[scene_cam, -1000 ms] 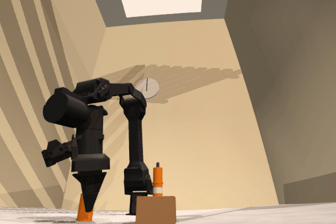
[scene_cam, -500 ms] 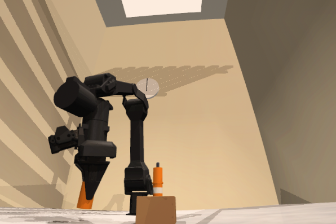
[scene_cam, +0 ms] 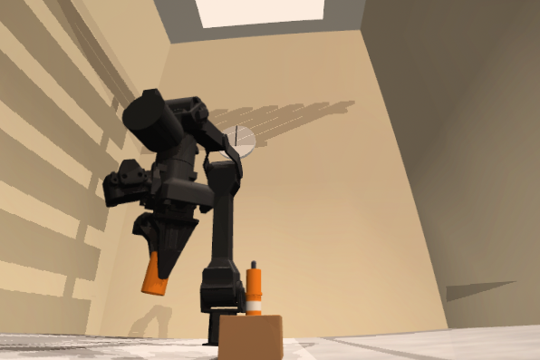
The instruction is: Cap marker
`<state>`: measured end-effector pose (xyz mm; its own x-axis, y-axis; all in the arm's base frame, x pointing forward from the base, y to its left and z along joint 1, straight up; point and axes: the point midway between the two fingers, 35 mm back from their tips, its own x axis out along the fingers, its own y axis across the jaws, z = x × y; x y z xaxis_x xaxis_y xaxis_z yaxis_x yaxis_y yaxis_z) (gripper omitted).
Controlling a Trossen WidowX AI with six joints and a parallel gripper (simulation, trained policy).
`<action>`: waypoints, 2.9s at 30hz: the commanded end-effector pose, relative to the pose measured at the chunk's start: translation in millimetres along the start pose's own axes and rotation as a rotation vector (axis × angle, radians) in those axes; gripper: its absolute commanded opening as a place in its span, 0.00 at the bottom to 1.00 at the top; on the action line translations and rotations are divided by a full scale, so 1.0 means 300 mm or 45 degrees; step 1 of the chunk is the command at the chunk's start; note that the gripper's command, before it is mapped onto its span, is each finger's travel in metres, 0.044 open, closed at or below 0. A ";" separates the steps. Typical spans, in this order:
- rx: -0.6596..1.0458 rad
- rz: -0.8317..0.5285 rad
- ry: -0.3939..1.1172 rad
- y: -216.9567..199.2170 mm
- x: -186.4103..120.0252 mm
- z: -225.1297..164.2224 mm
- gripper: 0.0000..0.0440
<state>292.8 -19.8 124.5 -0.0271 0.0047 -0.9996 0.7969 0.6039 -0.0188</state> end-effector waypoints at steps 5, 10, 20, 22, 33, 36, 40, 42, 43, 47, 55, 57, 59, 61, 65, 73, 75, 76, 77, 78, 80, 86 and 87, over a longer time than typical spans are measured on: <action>-0.025 0.040 -0.014 0.062 -0.078 -0.067 0.09; -0.040 0.051 -0.012 0.098 -0.112 -0.115 0.07; -0.077 0.057 0.002 0.174 -0.154 -0.218 0.03; -0.084 0.056 0.005 0.188 -0.161 -0.239 0.03; -0.106 0.041 0.015 0.240 -0.182 -0.319 0.00; -0.110 0.027 0.022 0.246 -0.171 -0.328 0.00; -0.109 0.009 0.029 0.250 -0.153 -0.331 0.00; -0.107 0.002 0.031 0.252 -0.146 -0.331 0.00; -0.106 -0.001 0.033 0.252 -0.142 -0.331 0.00; -0.102 -0.013 0.037 0.251 -0.129 -0.329 0.00; -0.095 -0.036 0.048 0.246 -0.099 -0.326 0.00; -0.099 -0.043 0.056 0.245 -0.085 -0.326 0.00; -0.105 -0.049 0.064 0.244 -0.070 -0.325 0.00; -0.110 -0.055 0.071 0.244 -0.055 -0.325 0.00; -0.121 -0.068 0.084 0.241 -0.022 -0.322 0.00; -0.155 -0.081 0.094 0.240 0.042 -0.316 0.00; -0.161 -0.095 0.094 0.234 0.056 -0.315 0.12; -0.163 -0.104 0.095 0.229 0.064 -0.314 0.18; -0.166 -0.113 0.094 0.225 0.071 -0.313 0.24; -0.167 -0.124 0.105 0.216 0.076 -0.319 0.25; -0.169 -0.133 0.112 0.209 0.079 -0.322 0.27; -0.170 -0.139 0.117 0.205 0.081 -0.324 0.36; -0.170 -0.140 0.118 0.204 0.081 -0.325 0.38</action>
<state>294.1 101.5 111.5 -0.1110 0.0308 -0.9933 0.7073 0.7046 -0.0572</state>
